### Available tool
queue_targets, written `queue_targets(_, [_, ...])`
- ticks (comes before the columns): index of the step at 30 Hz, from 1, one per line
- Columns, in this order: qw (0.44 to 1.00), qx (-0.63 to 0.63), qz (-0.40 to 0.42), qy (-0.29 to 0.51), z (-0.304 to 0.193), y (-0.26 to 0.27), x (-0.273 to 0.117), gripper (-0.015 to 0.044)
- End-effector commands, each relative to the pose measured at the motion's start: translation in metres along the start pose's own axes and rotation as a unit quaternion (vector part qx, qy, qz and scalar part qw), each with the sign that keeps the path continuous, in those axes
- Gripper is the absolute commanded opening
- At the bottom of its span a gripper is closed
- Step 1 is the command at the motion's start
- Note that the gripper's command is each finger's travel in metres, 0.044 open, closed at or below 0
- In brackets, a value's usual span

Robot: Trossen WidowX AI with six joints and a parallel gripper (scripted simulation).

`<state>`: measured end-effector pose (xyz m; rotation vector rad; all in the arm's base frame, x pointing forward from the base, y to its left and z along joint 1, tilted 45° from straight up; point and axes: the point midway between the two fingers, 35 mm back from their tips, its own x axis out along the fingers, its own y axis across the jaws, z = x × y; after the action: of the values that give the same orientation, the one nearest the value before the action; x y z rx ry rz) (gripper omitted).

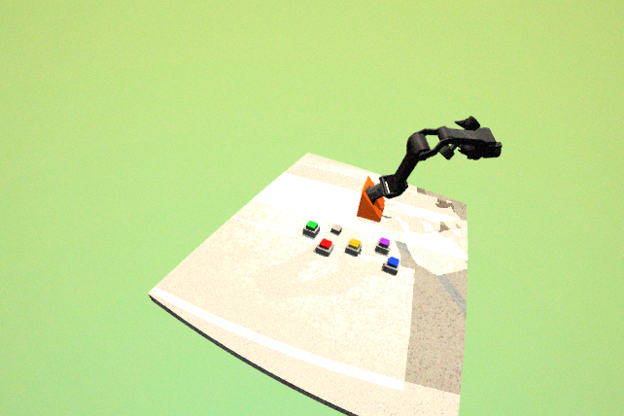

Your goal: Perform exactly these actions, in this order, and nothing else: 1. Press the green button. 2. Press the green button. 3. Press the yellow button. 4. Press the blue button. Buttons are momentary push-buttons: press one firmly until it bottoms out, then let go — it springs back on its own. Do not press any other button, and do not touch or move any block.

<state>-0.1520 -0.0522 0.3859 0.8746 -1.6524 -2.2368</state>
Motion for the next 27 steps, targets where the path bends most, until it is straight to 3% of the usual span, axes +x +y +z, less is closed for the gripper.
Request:
queue_targets(1, [1.0, 0.001, -0.001, -0.004, 0.002, -0.001, 0.0, 0.04])
queue_targets(12, [0.973, 0.054, -0.113, -0.196, 0.12, -0.074, -0.035, 0.04])
queue_targets(20, [0.924, 0.116, -0.199, -0.306, 0.172, -0.151, -0.111, 0.04])
queue_targets(27, [0.869, 0.185, -0.255, -0.381, 0.174, -0.223, -0.197, 0.04])
